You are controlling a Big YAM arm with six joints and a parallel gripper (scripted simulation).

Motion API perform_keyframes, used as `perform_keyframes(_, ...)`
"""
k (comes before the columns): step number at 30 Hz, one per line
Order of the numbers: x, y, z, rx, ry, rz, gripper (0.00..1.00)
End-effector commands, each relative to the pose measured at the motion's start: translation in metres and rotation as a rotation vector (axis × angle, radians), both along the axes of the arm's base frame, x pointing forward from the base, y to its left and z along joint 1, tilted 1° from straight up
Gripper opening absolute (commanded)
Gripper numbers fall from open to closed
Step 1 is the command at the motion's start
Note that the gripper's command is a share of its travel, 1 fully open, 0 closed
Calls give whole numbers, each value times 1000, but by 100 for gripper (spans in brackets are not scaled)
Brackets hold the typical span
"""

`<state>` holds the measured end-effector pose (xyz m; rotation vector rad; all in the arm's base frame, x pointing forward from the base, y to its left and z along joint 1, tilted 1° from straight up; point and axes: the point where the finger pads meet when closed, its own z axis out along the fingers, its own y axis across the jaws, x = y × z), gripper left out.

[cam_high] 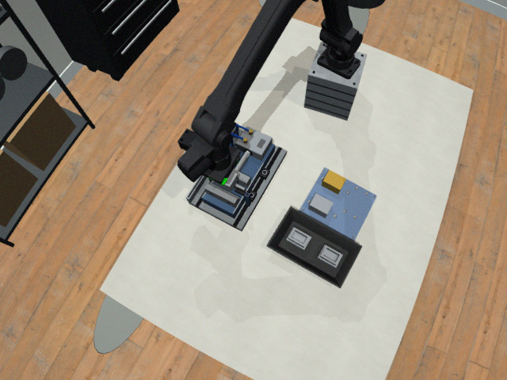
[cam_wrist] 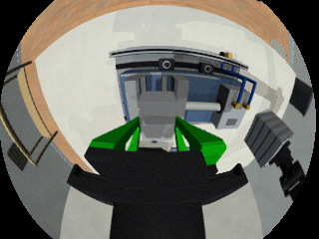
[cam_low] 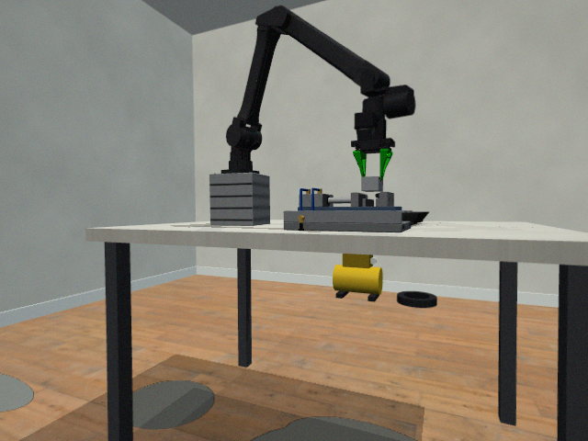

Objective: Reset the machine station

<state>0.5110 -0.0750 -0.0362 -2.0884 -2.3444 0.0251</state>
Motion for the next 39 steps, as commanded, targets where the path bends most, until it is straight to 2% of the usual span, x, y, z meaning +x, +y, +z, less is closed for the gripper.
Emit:
perform_keyframes(1,27,-2,31,-14,-68,-2,0)
perform_keyframes(23,25,-2,11,-12,-53,-2,0)
perform_keyframes(39,23,-2,8,-11,-45,-2,0)
